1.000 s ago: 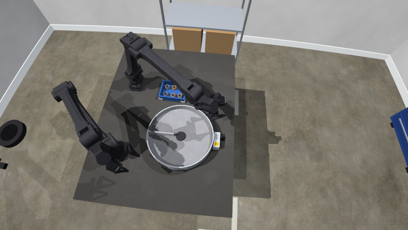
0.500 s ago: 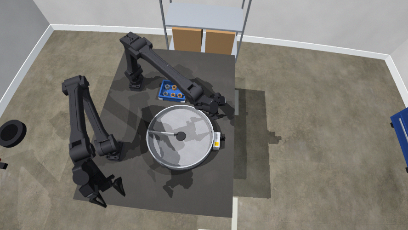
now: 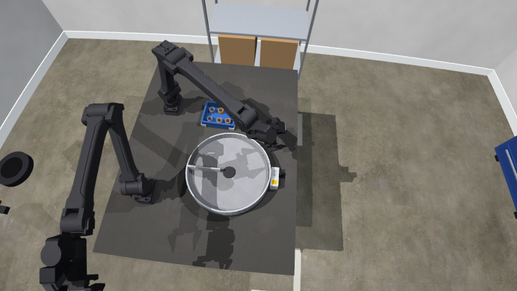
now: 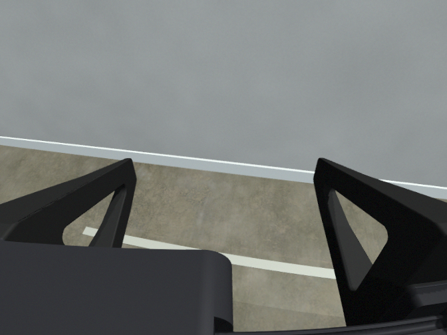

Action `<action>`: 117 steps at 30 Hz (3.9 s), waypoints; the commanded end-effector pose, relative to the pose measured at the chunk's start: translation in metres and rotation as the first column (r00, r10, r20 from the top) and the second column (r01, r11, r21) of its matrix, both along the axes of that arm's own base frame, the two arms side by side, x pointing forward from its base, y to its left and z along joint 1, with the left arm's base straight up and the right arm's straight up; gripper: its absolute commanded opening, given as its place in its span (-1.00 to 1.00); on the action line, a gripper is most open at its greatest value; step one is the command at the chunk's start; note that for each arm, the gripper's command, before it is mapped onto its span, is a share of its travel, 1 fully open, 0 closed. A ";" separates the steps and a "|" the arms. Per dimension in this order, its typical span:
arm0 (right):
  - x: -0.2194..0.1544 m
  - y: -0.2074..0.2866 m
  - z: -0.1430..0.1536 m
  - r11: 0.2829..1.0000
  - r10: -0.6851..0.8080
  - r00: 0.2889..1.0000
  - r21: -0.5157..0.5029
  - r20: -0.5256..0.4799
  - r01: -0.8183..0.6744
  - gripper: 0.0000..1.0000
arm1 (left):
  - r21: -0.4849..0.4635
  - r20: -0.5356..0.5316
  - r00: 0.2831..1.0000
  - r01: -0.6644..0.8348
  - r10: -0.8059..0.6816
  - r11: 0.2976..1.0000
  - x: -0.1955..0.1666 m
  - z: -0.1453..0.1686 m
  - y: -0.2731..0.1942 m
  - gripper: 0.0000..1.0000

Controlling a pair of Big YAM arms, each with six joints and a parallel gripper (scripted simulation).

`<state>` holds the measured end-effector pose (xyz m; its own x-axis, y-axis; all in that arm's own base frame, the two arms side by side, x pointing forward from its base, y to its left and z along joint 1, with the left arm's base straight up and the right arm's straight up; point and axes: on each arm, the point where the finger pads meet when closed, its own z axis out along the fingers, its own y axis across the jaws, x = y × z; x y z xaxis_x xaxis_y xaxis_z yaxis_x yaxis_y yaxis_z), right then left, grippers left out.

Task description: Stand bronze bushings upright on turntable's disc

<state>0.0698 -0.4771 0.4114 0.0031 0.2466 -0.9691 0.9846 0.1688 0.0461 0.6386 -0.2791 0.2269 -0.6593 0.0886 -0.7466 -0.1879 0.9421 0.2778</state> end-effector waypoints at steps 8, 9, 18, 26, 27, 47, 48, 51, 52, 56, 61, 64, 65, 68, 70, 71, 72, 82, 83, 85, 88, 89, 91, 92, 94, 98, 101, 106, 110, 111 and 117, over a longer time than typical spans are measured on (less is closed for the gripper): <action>-0.082 -0.067 0.089 0.951 -0.195 0.981 -0.245 -0.003 0.188 1.00 | -0.026 0.042 0.999 -0.001 0.002 1.000 0.007 0.023 -0.004 1.00; -0.082 -0.068 0.089 0.950 -0.197 0.980 -0.246 -0.003 0.190 1.00 | -0.026 0.042 0.999 -0.001 0.002 1.000 0.007 0.023 -0.004 1.00; -0.083 -0.068 0.089 0.950 -0.197 0.980 -0.247 -0.003 0.190 1.00 | -0.080 -0.048 0.998 0.047 -0.051 0.996 -0.038 0.011 -0.026 1.00; -0.083 -0.068 0.089 0.950 -0.197 0.980 -0.247 -0.003 0.190 1.00 | -0.228 -0.269 0.951 0.092 -0.153 0.969 -0.140 -0.012 -0.069 1.00; -0.083 -0.068 0.089 0.950 -0.197 0.980 -0.247 -0.003 0.190 1.00 | -0.228 -0.269 0.951 0.092 -0.153 0.969 -0.140 -0.012 -0.069 1.00; -0.083 -0.068 0.089 0.950 -0.197 0.980 -0.247 -0.003 0.190 1.00 | -0.345 -0.714 0.676 -0.111 -0.183 0.932 -0.360 -0.032 -0.089 1.00; -0.083 -0.068 0.089 0.950 -0.197 0.980 -0.247 -0.003 0.190 1.00 | -0.337 -0.719 0.672 -0.113 -0.177 0.935 -0.362 -0.033 -0.087 1.00; -0.083 -0.068 0.089 0.950 -0.197 0.980 -0.247 -0.003 0.190 1.00 | -0.338 -0.718 0.672 -0.113 -0.178 0.934 -0.363 -0.030 -0.086 1.00; -0.083 -0.068 0.089 0.950 -0.197 0.980 -0.247 -0.003 0.190 1.00 | -0.343 -0.715 0.673 -0.101 -0.190 0.934 -0.367 -0.027 -0.088 1.00; -0.083 -0.068 0.089 0.950 -0.197 0.980 -0.247 -0.003 0.190 1.00 | -0.345 -0.713 0.673 -0.095 -0.195 0.934 -0.369 -0.026 -0.090 1.00; -0.083 -0.068 0.089 0.950 -0.197 0.980 -0.247 -0.003 0.190 1.00 | -0.345 -0.713 0.672 -0.091 -0.198 0.934 -0.369 -0.026 -0.090 -0.77; -0.083 -0.068 0.089 0.950 -0.197 0.980 -0.247 -0.003 0.190 1.00 | -0.345 -0.713 0.672 -0.091 -0.198 0.934 -0.369 -0.026 -0.090 -0.77; -0.083 -0.068 0.089 0.950 -0.197 0.980 -0.247 -0.003 0.190 1.00 | -0.345 -0.713 0.672 -0.091 -0.198 0.934 -0.369 -0.026 -0.090 -0.77; -0.083 -0.068 0.089 0.950 -0.197 0.980 -0.247 -0.003 0.190 1.00 | -0.345 -0.713 0.672 -0.091 -0.198 0.934 -0.369 -0.026 -0.090 -0.77; -0.083 -0.068 0.089 0.950 -0.197 0.980 -0.247 -0.003 0.190 1.00 | -0.345 -0.713 0.672 -0.091 -0.198 0.934 -0.369 -0.026 -0.090 -0.77; -0.083 -0.068 0.089 0.950 -0.197 0.980 -0.247 -0.003 0.190 1.00 | -0.345 -0.713 0.672 -0.091 -0.198 0.934 -0.369 -0.026 -0.090 -0.77; -0.083 -0.068 0.089 0.950 -0.197 0.980 -0.247 -0.003 0.190 1.00 | -0.345 -0.713 0.672 -0.091 -0.198 0.934 -0.369 -0.026 -0.090 -0.77; -0.083 -0.068 0.089 0.950 -0.197 0.980 -0.247 -0.003 0.190 1.00 | -0.345 -0.713 0.672 -0.091 -0.198 0.934 -0.369 -0.026 -0.090 -0.77; -0.083 -0.068 0.089 0.950 -0.197 0.980 -0.247 -0.003 0.190 1.00 | -0.345 -0.713 0.672 -0.091 -0.198 0.934 -0.369 -0.026 -0.090 -0.77; -0.083 -0.068 0.089 0.950 -0.197 0.980 -0.247 -0.003 0.190 1.00 | -0.345 -0.713 0.672 -0.091 -0.198 0.934 -0.369 -0.026 -0.090 -0.77; -0.083 -0.068 0.089 0.950 -0.197 0.980 -0.247 -0.003 0.190 1.00 | -0.345 -0.713 0.672 -0.091 -0.198 0.934 -0.369 -0.026 -0.090 -0.77; -0.083 -0.068 0.089 0.950 -0.197 0.980 -0.247 -0.003 0.190 1.00 | -0.345 -0.713 0.672 -0.091 -0.198 0.934 -0.369 -0.026 -0.090 -0.77; -0.083 -0.068 0.089 0.950 -0.197 0.980 -0.247 -0.003 0.190 1.00 | -0.345 -0.713 0.672 -0.091 -0.198 0.934 -0.369 -0.026 -0.090 -0.77; -0.083 -0.068 0.089 0.950 -0.197 0.980 -0.247 -0.003 0.190 1.00 | -0.345 -0.713 0.672 -0.091 -0.198 0.934 -0.369 -0.026 -0.090 -0.77; -0.083 -0.068 0.089 0.950 -0.197 0.980 -0.247 -0.003 0.190 1.00 | -0.345 -0.714 0.672 -0.091 -0.198 0.934 -0.369 -0.026 -0.090 -0.77; -0.083 -0.068 0.089 0.950 -0.197 0.980 -0.247 -0.003 0.190 1.00 | -0.340 -0.717 0.672 -0.103 -0.187 0.935 -0.371 -0.028 -0.084 -0.77; -0.083 -0.068 0.089 0.950 -0.197 0.980 -0.247 -0.003 0.190 1.00 | -0.339 -0.718 0.677 -0.136 -0.163 0.931 -0.369 -0.030 -0.072 -0.77; -0.083 -0.068 0.089 0.950 -0.197 0.980 -0.247 -0.003 0.190 1.00 | -0.343 -0.717 0.691 -0.229 -0.096 0.911 -0.367 -0.031 -0.053 -0.77; -0.083 -0.068 0.089 0.950 -0.197 0.980 -0.247 -0.003 0.190 1.00 | -0.343 -0.719 0.695 -0.360 0.005 0.868 -0.365 -0.031 -0.023 -0.77; -0.083 -0.068 0.089 0.950 -0.197 0.980 -0.247 -0.003 0.190 1.00 | -0.343 -0.719 0.695 -0.387 0.026 0.856 -0.365 -0.032 -0.017 -0.77; -0.083 -0.068 0.089 0.950 -0.197 0.980 -0.247 -0.003 0.190 1.00 | -0.336 -0.723 0.675 -0.531 0.148 0.778 -0.364 -0.032 0.019 -0.77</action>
<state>-0.0108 -0.5395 0.4510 0.0118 0.0927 -0.9956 0.9998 -0.0177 0.0102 0.2716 -0.2785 0.1868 -0.9328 -0.3604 0.0046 -0.3604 0.9328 0.0092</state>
